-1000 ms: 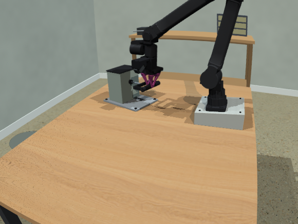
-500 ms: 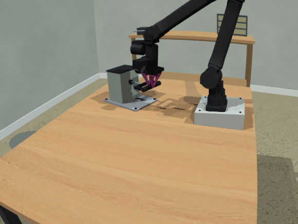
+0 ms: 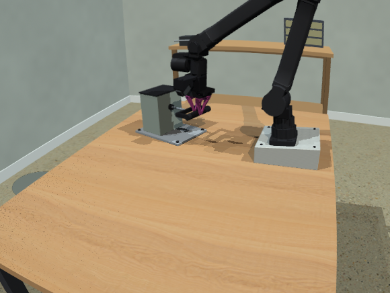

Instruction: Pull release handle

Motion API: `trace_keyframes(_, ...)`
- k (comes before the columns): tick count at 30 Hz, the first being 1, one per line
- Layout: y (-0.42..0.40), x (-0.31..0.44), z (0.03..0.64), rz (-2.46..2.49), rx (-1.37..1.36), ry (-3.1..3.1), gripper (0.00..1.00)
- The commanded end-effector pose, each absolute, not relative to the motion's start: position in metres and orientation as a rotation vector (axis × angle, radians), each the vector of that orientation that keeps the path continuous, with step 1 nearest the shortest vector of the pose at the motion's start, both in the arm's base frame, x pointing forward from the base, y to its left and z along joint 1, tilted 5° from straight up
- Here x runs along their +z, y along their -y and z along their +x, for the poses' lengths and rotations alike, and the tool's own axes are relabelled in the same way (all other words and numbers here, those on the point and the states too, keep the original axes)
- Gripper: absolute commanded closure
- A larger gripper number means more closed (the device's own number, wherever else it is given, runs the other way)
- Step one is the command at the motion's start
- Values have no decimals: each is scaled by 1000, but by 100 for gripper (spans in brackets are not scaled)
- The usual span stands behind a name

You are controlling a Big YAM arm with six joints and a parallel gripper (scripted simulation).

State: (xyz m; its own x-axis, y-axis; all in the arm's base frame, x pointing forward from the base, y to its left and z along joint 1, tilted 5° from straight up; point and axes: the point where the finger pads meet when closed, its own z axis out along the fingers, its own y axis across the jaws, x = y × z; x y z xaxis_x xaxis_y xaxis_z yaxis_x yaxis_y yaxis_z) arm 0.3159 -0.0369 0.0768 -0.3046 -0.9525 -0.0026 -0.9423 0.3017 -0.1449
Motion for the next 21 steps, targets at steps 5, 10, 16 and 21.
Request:
trace_keyframes(5, 24, 66, 260, -1860, -39, -2538, 100)
trace_keyframes(10, 24, 66, 260, -1860, -39, -2538, 100)
trace_keyframes(16, 24, 66, 260, -1860, -39, -2538, 100)
trace_keyframes(21, 30, 67, 284, -1840, -88, -2511, 100)
